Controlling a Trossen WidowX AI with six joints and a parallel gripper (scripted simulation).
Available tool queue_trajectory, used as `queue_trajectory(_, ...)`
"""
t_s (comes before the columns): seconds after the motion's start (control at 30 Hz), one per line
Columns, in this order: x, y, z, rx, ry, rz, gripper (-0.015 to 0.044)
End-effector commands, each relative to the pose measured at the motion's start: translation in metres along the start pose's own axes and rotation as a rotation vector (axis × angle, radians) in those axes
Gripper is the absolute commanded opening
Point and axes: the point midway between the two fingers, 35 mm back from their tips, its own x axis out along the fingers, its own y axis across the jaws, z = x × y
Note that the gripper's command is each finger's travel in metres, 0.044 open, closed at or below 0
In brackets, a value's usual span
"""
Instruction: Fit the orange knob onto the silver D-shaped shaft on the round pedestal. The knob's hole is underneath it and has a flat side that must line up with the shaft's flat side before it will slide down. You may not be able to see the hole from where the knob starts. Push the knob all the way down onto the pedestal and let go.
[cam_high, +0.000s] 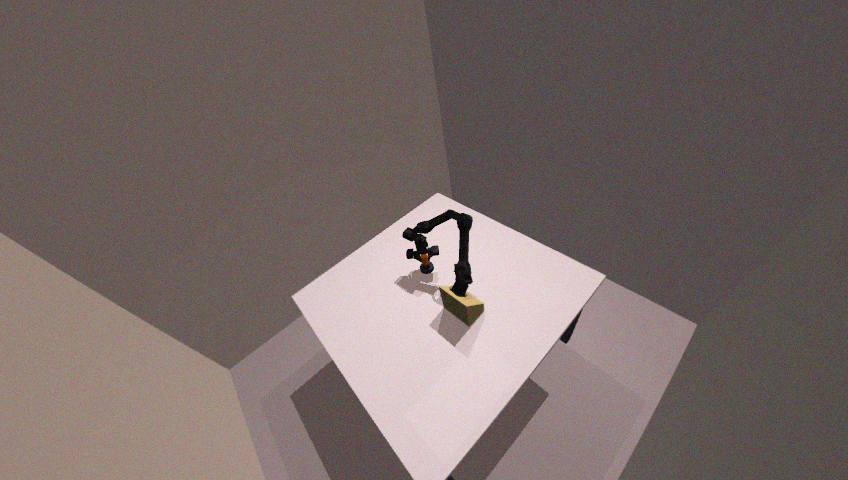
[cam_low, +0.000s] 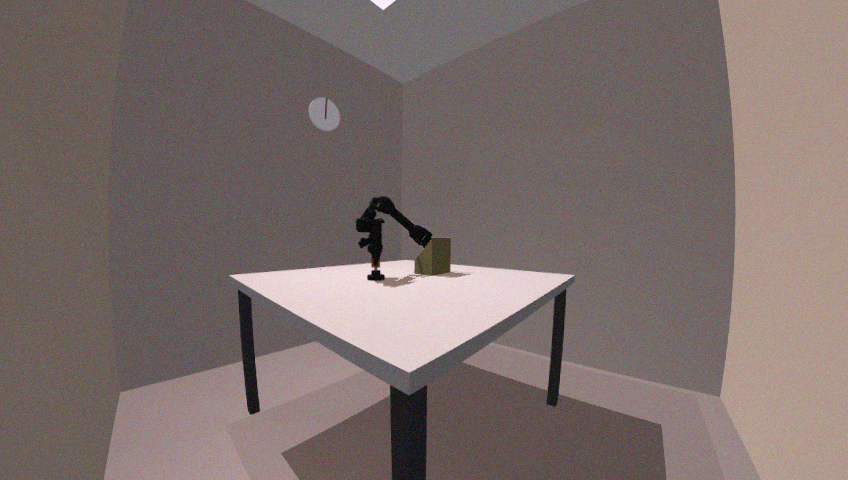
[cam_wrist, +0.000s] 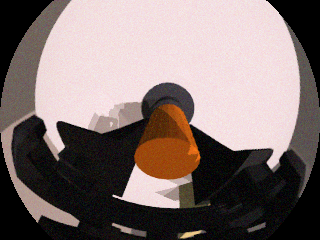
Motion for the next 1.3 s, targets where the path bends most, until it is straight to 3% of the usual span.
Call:
queue_trajectory(0.0, 0.0, 0.0, 0.001, -0.002, -0.005, 0.001, 0.0)
queue_trajectory(1.17, 0.015, 0.0, 0.0, 0.006, -0.003, 0.002, 0.0)
queue_trajectory(1.27, 0.015, 0.0, 0.0, 0.006, -0.003, 0.002, 0.0079)
